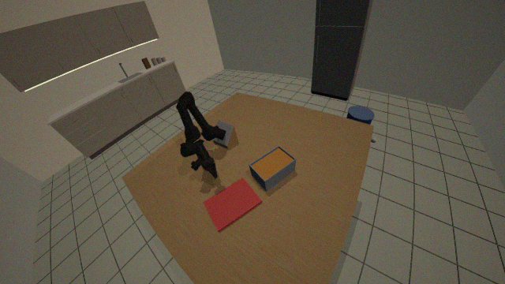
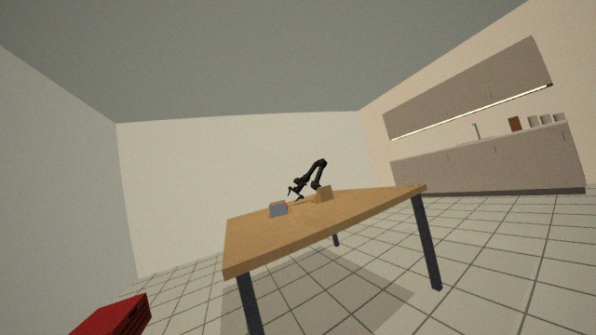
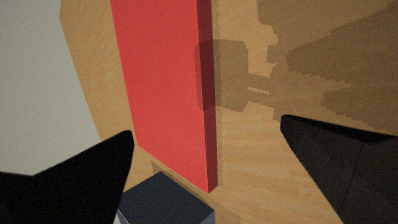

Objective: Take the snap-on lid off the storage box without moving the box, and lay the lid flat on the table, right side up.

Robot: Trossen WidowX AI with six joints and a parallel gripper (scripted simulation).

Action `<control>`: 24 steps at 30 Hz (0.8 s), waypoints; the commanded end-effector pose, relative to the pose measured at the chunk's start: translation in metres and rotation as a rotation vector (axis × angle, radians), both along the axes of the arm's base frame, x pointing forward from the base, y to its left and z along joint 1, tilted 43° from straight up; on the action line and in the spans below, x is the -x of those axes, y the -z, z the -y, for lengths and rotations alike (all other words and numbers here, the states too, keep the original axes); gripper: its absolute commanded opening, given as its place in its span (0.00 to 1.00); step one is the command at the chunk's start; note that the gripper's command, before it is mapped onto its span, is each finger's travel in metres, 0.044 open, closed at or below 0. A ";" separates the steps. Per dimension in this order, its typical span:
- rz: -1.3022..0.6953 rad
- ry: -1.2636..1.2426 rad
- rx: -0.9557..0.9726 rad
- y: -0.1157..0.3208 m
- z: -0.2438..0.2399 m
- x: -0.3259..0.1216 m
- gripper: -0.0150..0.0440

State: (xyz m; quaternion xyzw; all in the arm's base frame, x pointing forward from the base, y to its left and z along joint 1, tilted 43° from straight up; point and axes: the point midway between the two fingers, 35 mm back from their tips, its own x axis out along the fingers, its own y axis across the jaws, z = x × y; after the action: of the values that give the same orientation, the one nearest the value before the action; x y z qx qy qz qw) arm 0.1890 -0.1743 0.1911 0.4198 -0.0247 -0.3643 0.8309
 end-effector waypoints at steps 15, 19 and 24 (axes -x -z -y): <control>-0.003 -0.003 -0.001 -0.015 -0.020 0.011 1.00; -0.003 -0.003 -0.002 -0.020 -0.026 0.014 1.00; -0.003 -0.003 -0.003 -0.026 -0.033 0.018 1.00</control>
State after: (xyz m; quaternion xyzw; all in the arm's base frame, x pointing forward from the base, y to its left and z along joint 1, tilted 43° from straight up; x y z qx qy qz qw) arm 0.1747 -0.1466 0.2106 0.4199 -0.0185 -0.3636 0.8314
